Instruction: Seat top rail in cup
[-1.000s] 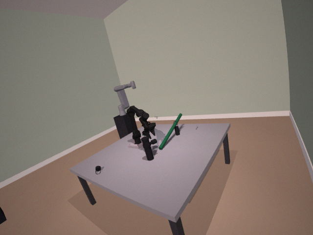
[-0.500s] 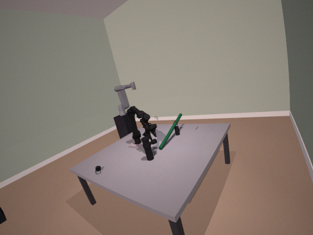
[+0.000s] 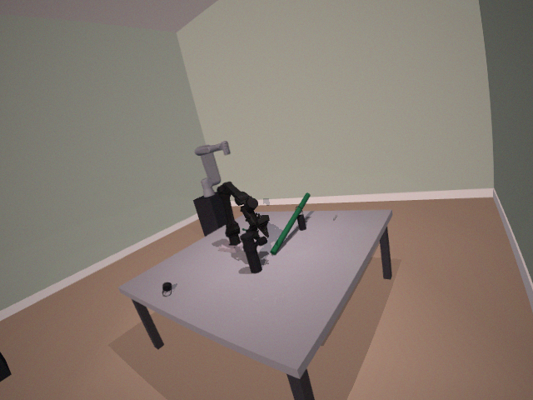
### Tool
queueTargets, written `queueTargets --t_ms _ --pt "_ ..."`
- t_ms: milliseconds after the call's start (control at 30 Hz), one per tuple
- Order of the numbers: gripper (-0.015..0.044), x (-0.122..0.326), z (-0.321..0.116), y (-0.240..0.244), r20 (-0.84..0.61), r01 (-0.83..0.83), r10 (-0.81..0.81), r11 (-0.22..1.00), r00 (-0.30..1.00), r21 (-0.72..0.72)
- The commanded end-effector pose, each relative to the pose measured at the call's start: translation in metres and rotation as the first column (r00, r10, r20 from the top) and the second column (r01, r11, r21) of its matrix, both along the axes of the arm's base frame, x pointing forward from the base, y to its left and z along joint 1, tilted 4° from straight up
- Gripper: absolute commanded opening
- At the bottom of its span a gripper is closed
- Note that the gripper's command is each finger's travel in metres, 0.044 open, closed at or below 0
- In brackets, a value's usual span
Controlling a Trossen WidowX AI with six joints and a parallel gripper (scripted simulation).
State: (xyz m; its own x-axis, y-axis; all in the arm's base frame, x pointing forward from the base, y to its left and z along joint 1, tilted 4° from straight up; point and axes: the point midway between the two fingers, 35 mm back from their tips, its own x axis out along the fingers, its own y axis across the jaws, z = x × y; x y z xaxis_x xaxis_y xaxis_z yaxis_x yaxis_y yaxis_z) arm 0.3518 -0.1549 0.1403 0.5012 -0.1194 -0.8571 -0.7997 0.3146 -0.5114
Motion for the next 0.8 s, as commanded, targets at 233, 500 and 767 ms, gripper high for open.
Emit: queueTargets --t_ms 233,500,767 --pt "0.0440 0.007 -0.019 -0.002 -0.009 0.006 -0.006 1.000 1.000 0.001" --pt "0.0440 0.011 -0.027 -0.003 -0.009 0.006 -0.006 1.000 1.000 0.001" --pt "0.0230 0.011 -0.027 -0.003 -0.009 0.006 -0.006 1.000 1.000 0.001"
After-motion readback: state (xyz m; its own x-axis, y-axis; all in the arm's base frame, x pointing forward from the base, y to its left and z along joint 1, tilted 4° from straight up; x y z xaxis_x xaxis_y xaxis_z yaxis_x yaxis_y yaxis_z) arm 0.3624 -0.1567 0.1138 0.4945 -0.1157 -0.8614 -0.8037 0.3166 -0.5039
